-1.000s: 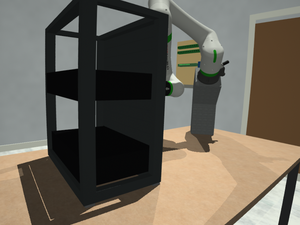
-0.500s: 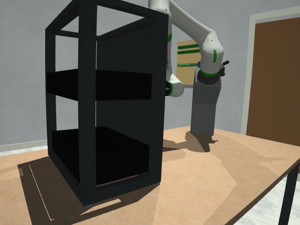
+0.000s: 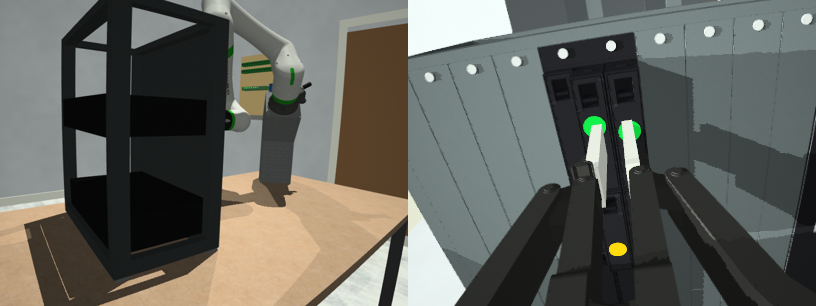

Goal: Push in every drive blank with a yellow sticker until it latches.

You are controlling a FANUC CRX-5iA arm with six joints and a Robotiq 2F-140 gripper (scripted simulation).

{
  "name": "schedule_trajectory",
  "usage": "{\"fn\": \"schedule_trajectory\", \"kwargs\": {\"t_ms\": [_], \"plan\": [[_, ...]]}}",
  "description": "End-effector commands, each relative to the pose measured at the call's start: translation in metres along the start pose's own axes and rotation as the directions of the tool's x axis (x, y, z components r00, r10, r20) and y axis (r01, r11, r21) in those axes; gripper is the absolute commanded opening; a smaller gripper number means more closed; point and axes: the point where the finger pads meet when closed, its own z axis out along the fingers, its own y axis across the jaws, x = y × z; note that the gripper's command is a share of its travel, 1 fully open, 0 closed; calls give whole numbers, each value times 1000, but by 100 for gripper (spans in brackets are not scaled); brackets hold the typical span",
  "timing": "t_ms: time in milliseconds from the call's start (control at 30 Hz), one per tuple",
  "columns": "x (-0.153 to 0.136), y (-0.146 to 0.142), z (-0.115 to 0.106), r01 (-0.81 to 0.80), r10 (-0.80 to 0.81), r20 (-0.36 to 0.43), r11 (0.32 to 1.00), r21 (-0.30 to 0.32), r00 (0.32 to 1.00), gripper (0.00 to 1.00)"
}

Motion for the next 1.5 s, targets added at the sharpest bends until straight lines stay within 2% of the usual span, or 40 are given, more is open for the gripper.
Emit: {"fn": "schedule_trajectory", "kwargs": {"t_ms": [0, 833, 1167, 1233, 1467], "plan": [[0, 0, 0, 0, 0, 0, 1000, 0, 1000, 0], [-4, -1, -1, 0, 0, 0, 1000, 0, 1000, 0], [-48, -6, -10, 0, 0, 0, 1000, 0, 1000, 0], [-48, -6, -10, 0, 0, 0, 1000, 0, 1000, 0], [-90, -12, -19, 0, 0, 0, 1000, 0, 1000, 0]]}}
